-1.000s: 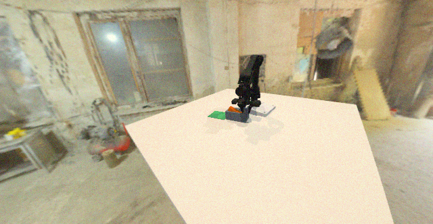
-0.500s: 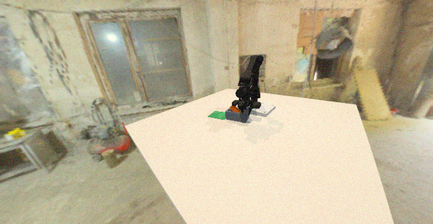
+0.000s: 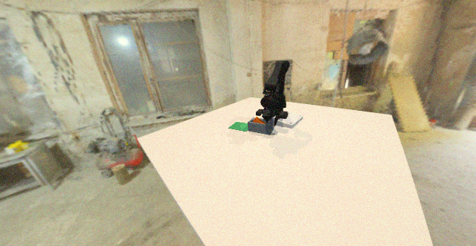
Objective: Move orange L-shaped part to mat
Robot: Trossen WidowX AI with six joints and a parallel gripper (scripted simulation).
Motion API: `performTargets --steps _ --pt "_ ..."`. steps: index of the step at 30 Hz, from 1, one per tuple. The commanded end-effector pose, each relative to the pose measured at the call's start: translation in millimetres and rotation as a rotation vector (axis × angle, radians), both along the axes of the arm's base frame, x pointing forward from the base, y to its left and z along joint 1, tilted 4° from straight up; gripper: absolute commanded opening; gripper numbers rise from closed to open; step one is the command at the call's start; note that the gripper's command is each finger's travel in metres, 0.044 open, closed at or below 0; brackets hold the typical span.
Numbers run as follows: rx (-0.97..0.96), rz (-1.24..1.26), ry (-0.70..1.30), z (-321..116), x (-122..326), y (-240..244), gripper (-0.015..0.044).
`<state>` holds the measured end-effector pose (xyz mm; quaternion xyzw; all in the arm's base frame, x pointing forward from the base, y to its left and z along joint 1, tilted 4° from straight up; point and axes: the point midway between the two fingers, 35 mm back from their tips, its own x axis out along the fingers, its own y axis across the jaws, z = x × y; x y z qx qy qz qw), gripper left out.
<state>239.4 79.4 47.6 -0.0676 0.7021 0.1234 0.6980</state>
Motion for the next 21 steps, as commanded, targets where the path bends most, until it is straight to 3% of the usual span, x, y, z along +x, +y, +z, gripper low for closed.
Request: performTargets --steps 1,6,14,21 --pt "-0.004 -0.003 -0.01 7 0 4 0.018" --pt "-0.004 -0.003 -0.01 20 3 2 0.018" --pt "-0.005 -0.003 -0.01 101 5 -14 0.018" --pt "-0.005 -0.003 -0.01 103 4 -15 0.018"
